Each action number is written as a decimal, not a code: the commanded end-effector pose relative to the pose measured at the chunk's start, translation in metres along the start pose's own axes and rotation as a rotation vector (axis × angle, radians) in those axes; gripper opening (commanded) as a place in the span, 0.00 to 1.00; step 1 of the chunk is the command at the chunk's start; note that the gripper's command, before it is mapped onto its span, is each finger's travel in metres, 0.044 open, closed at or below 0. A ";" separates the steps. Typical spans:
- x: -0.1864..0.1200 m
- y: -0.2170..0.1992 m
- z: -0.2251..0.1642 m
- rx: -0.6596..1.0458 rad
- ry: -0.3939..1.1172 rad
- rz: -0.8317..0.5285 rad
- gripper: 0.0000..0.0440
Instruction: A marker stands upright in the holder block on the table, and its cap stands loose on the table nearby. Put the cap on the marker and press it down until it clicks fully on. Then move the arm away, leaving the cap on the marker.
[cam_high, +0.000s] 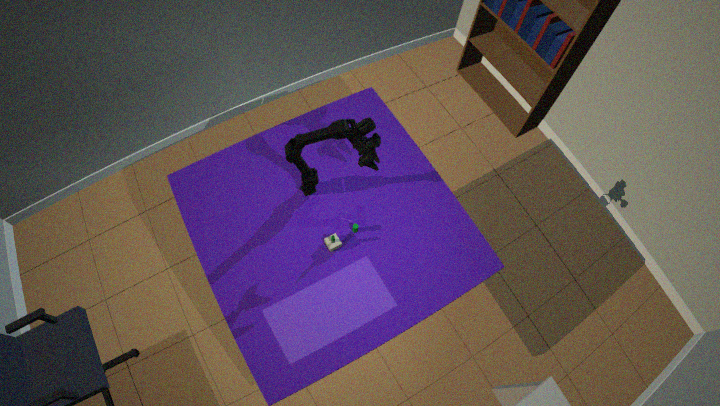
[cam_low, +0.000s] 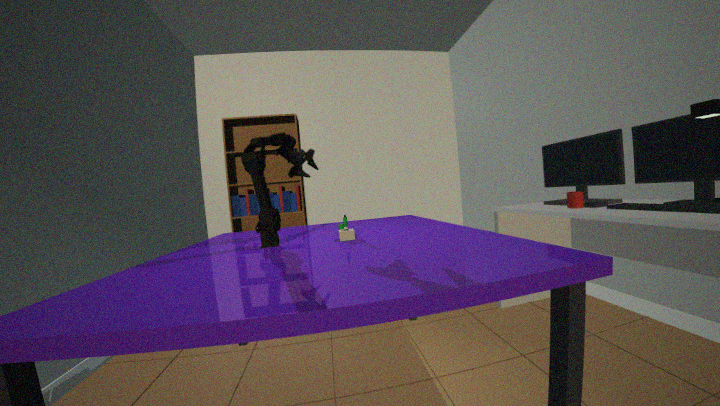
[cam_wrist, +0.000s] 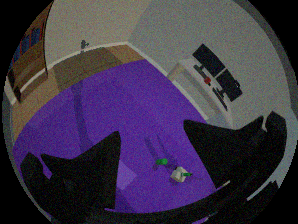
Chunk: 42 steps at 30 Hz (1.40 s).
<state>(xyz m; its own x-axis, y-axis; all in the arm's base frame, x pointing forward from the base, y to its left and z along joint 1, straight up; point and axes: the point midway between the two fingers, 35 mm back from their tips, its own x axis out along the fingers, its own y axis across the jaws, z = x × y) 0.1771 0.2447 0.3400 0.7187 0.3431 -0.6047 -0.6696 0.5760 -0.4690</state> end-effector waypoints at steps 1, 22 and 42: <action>0.010 0.003 -0.005 0.013 0.043 0.018 0.75; 0.056 0.007 -0.033 0.122 0.260 0.102 0.75; 0.093 0.002 -0.060 0.258 0.448 0.174 0.75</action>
<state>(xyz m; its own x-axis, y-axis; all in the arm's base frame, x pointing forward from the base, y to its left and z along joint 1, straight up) 0.2282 0.2337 0.2504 0.4385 0.1419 -0.8875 -0.6699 0.7099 -0.2175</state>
